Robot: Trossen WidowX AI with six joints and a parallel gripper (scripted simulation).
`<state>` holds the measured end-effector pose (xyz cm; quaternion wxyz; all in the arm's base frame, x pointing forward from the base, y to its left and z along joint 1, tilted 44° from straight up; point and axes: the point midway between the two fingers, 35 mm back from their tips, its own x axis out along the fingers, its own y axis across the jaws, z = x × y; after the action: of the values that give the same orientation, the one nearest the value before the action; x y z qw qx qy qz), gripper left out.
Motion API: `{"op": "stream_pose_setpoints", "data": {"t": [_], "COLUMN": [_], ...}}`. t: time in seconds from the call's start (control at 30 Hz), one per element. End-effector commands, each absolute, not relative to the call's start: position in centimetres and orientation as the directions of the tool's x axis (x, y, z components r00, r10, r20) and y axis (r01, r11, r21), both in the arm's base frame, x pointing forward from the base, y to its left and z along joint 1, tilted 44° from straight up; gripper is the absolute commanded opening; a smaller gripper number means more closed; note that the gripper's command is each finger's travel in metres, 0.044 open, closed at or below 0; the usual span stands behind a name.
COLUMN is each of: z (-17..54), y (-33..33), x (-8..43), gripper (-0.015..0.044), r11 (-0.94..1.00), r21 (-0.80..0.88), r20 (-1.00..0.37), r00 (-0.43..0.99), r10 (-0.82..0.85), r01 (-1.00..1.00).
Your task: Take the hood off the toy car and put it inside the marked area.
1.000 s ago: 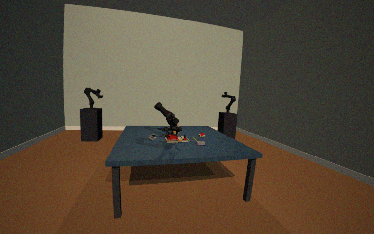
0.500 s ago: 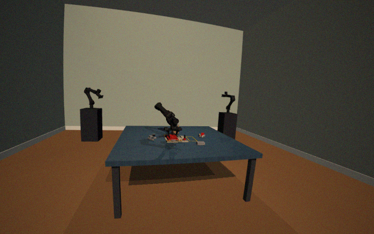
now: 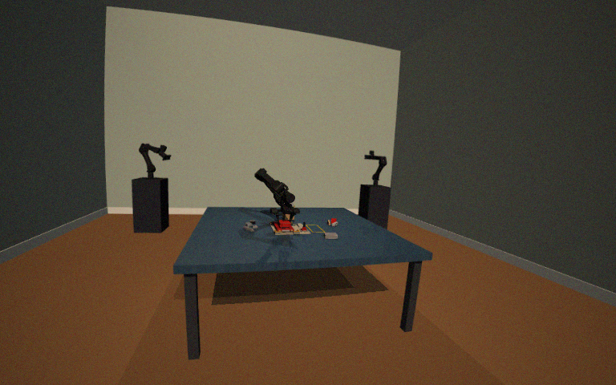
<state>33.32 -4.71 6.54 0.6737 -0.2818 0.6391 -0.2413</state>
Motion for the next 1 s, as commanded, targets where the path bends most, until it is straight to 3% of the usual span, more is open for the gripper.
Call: {"op": "stream_pose_setpoints", "data": {"t": [0.0,0.97], "z": [6.9,9.3], "y": [-4.3,-2.0], "x": [33.4,33.2], "gripper": [0.0,0.0], "r11": [0.727,0.728], "r21": [-0.685,-0.684], "r20": [-0.728,-0.729], "r00": [0.073,0.073], "r10": [-0.682,-0.681], "r01": [-0.033,-0.034]}}
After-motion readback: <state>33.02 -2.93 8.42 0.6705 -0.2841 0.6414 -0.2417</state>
